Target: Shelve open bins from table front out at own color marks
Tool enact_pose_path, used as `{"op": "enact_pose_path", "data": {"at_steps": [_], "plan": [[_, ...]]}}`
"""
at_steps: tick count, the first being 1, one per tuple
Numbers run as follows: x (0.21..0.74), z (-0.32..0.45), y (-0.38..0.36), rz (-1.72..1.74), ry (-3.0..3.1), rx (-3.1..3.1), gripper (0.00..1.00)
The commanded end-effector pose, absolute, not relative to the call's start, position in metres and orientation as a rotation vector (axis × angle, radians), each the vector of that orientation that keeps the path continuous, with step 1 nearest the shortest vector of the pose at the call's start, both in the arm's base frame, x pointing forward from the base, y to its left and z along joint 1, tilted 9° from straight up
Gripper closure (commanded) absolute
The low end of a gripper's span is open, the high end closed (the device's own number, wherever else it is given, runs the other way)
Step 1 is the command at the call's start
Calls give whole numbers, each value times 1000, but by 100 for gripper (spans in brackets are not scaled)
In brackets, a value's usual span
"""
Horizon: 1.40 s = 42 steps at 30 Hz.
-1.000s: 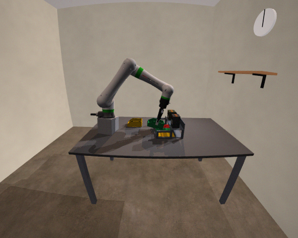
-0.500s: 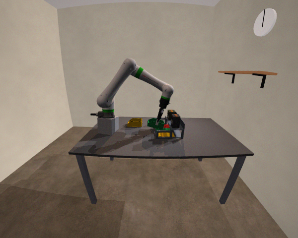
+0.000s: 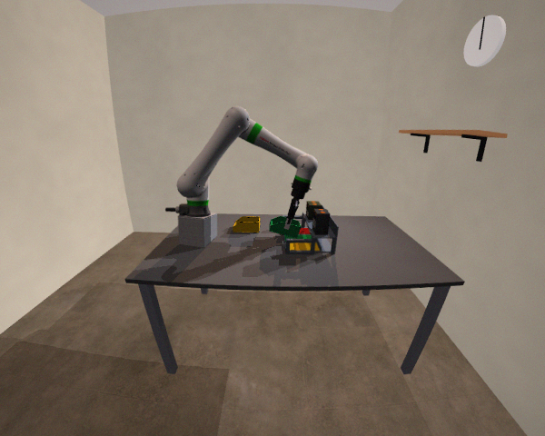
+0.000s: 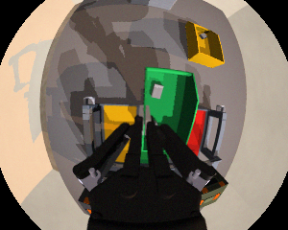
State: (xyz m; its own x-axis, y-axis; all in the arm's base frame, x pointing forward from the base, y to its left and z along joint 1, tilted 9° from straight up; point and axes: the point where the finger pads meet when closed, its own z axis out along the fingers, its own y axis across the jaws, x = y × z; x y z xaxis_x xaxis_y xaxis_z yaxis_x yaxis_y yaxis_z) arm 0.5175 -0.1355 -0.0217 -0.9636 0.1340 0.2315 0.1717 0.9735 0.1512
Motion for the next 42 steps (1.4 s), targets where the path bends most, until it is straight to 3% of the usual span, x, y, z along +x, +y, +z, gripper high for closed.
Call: {"op": "enact_pose_path", "data": {"at_steps": [1, 42], "plan": [[518, -22, -136, -250, -2901, -228, 100], [518, -29, -134, -250, -2901, -228, 100]]}}
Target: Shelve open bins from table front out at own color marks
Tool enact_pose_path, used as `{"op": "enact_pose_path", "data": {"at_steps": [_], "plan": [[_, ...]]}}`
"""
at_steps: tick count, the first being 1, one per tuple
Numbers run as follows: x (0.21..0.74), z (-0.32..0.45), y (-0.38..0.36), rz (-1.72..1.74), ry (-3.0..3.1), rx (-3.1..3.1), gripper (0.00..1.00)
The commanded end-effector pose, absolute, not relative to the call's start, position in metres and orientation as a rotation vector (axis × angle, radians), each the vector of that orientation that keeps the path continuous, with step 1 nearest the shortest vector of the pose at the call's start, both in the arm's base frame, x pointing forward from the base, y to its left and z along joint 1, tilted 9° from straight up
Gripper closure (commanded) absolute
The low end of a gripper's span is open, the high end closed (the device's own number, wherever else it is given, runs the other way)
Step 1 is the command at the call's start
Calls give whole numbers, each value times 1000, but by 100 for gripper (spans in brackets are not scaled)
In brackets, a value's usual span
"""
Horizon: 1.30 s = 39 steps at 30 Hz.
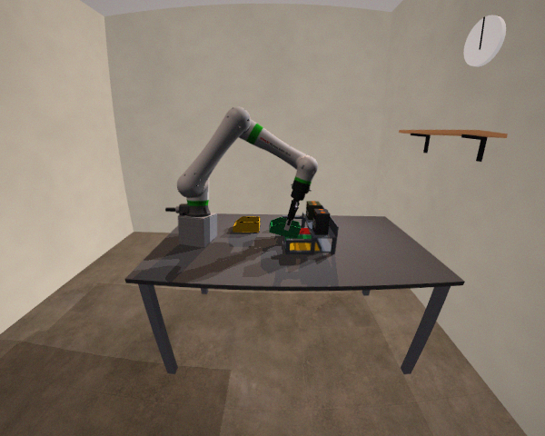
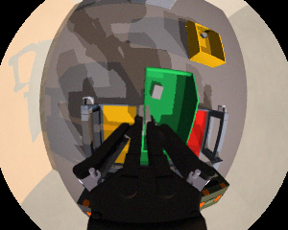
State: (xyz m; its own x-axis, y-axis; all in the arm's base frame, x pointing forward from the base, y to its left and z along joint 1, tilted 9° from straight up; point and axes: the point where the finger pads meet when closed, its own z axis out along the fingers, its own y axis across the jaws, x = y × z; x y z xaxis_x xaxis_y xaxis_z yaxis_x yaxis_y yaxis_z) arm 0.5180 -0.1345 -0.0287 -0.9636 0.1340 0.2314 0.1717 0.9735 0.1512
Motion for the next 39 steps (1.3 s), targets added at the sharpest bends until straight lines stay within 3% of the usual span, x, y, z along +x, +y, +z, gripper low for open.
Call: {"op": "enact_pose_path", "data": {"at_steps": [1, 39], "plan": [[518, -30, -134, -250, -2901, -228, 100], [519, -40, -133, -250, -2901, -228, 100]]}}
